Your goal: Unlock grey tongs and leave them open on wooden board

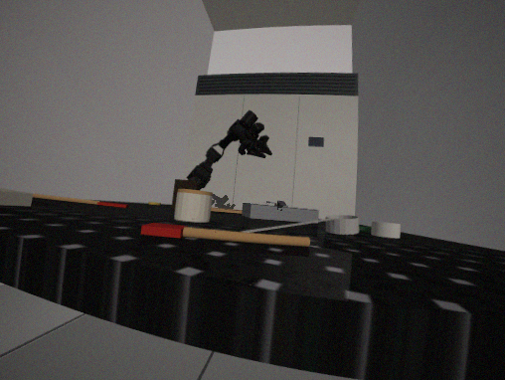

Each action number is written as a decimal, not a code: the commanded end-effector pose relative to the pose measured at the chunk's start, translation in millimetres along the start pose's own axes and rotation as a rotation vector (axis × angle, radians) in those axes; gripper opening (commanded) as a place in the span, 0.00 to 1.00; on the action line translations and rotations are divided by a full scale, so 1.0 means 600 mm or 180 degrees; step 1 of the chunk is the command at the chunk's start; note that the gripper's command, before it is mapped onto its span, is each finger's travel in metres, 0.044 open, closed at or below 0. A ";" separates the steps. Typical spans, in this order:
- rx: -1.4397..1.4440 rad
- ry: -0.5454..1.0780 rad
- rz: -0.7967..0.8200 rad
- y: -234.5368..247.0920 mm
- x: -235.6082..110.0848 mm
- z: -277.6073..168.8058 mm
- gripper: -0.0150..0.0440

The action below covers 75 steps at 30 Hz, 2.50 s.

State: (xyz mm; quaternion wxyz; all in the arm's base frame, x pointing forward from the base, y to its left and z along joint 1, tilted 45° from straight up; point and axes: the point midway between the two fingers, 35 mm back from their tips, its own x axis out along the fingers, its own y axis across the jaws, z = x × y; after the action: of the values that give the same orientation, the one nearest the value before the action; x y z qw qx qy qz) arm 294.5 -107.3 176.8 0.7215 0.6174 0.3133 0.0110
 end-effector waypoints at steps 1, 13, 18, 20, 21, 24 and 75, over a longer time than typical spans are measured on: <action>0.0800 0.0648 -0.0157 -0.025 0.100 -0.056 0.69; 0.1893 0.1423 -0.0669 -0.061 0.214 -0.167 0.69; 0.1888 0.1425 -0.0675 -0.075 0.208 -0.162 0.69; 0.1887 0.1426 -0.0676 -0.078 0.207 -0.161 0.69; 0.1887 0.1426 -0.0676 -0.078 0.207 -0.161 0.69; 0.1887 0.1426 -0.0676 -0.078 0.207 -0.161 0.69; 0.1888 0.1431 -0.0668 -0.084 0.322 -0.222 0.69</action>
State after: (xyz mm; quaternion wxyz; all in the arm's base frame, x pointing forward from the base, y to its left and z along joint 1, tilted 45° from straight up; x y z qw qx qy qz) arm 368.7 71.4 47.4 0.4267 0.7451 0.5124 -0.0136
